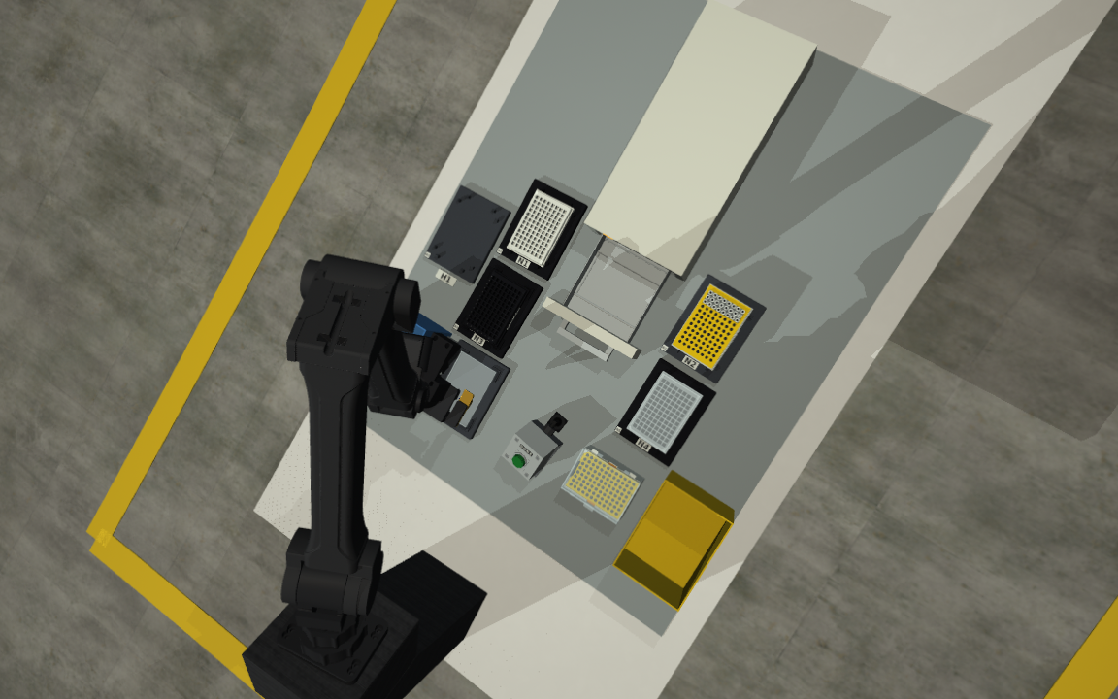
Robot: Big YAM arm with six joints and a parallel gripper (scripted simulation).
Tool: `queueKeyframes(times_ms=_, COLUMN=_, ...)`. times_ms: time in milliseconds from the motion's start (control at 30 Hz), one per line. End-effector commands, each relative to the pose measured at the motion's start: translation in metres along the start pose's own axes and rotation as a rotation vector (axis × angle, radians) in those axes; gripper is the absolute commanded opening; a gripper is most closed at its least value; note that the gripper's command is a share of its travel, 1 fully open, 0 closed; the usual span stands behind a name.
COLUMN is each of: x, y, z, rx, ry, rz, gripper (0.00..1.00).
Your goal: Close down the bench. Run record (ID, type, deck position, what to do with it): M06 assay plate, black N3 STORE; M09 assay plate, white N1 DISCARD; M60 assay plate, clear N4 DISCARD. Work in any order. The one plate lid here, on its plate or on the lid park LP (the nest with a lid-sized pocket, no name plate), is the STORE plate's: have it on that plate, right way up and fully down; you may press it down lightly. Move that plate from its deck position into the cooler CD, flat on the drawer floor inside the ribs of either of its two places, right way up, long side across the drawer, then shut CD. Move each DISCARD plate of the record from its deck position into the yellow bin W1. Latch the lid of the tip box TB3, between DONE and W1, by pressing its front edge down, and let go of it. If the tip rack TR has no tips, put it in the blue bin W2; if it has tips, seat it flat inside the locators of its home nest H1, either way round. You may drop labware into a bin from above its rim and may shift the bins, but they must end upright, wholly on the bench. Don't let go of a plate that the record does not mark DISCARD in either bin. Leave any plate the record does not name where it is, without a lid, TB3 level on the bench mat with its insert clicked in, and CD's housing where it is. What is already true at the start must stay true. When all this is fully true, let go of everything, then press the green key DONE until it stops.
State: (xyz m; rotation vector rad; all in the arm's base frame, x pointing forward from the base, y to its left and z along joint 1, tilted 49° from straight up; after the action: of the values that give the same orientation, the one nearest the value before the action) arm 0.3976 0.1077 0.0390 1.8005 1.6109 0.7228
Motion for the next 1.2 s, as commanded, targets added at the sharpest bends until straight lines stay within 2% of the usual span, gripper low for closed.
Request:
queueKeyframes(times_ms=0, x=-0.003, y=0.002, z=0.005, rx=-0.011, ry=-0.002, rz=-0.005, gripper=1.00)
queueKeyframes(times_ms=1167, x=-0.004, y=0.001, z=0.045, rx=-0.011, ry=-0.002, rz=-0.005, gripper=1.00)
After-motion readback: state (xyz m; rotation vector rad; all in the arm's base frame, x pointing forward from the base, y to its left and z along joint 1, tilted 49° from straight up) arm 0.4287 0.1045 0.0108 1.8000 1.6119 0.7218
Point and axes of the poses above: the point where the finger pads meet when closed, its own z axis out along the fingers, its own x axis across the jaws, y = z × x, the point moved 10 cm from there along -z, back along the fingers, and after that the axes turned 2 degrees about -z, right-handed, at the moved point
